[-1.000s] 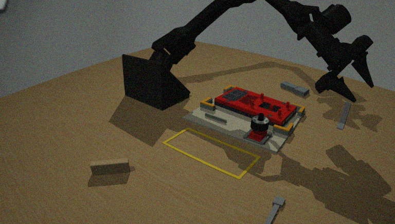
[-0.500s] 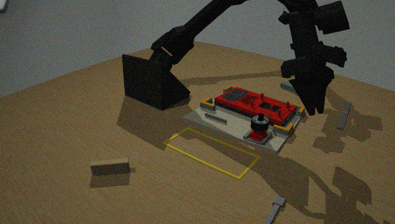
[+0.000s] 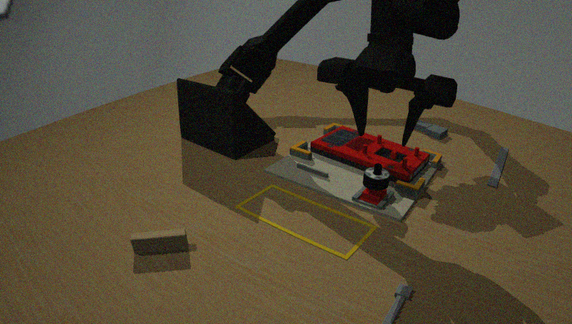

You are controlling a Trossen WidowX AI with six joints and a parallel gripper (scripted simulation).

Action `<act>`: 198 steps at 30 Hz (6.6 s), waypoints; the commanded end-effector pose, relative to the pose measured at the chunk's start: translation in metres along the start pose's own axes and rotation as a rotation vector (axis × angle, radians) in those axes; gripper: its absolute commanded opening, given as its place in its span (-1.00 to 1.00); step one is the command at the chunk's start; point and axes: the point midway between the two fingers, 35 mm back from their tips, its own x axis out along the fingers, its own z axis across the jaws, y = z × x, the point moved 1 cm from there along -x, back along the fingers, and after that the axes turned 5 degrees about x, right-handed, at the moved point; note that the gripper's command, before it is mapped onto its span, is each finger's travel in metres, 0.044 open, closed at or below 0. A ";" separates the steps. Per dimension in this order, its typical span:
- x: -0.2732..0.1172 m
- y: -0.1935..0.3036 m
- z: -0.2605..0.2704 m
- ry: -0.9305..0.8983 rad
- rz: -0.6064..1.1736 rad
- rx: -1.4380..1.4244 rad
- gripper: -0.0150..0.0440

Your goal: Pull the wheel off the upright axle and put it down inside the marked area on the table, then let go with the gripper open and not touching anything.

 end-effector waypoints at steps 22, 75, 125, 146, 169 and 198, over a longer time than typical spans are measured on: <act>0.015 0.012 -0.005 0.016 0.042 0.118 0.53; 0.060 0.014 -0.006 0.020 0.042 0.113 -0.49; 0.044 0.013 -0.006 0.018 0.042 0.115 -0.49; 0.037 0.013 -0.006 0.017 0.043 0.116 -0.49; 0.022 0.013 -0.006 0.016 0.043 0.117 -0.49; -0.001 -0.064 -0.048 0.017 0.035 0.120 -0.49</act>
